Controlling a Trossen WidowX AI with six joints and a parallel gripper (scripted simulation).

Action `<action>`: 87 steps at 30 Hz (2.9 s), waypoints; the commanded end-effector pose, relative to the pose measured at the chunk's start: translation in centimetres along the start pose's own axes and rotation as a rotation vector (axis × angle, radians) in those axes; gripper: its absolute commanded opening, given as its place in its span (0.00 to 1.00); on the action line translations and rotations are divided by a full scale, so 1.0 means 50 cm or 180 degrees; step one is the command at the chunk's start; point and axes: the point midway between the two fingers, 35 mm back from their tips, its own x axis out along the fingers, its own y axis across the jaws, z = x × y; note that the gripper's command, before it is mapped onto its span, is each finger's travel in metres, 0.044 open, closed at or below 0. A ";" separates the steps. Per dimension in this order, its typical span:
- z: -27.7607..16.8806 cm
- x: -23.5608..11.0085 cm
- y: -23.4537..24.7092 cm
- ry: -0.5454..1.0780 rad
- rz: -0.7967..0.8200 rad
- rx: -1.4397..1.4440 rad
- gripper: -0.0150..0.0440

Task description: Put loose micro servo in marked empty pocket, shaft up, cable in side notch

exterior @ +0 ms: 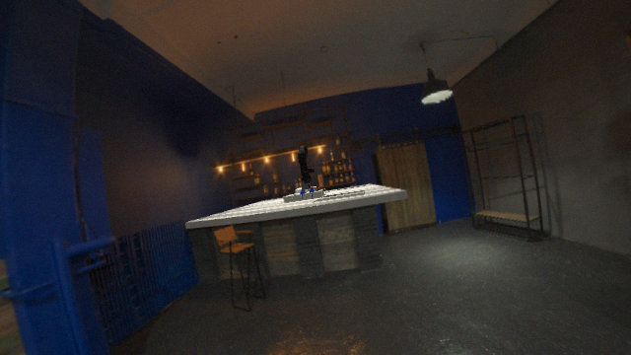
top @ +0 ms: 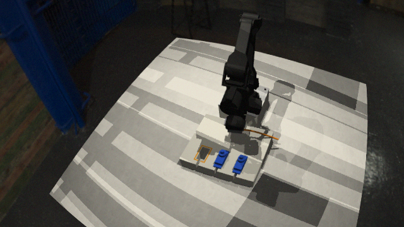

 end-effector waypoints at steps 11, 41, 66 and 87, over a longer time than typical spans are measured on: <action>-0.030 -0.009 -0.064 -0.0003 -0.0066 -0.0017 0.25; -0.201 -0.008 -0.027 0.0020 -0.0059 0.0251 0.25; -0.201 -0.008 -0.027 -0.0006 -0.0066 0.2987 0.25; -0.201 -0.008 -0.027 -0.0032 -0.0064 0.5292 0.25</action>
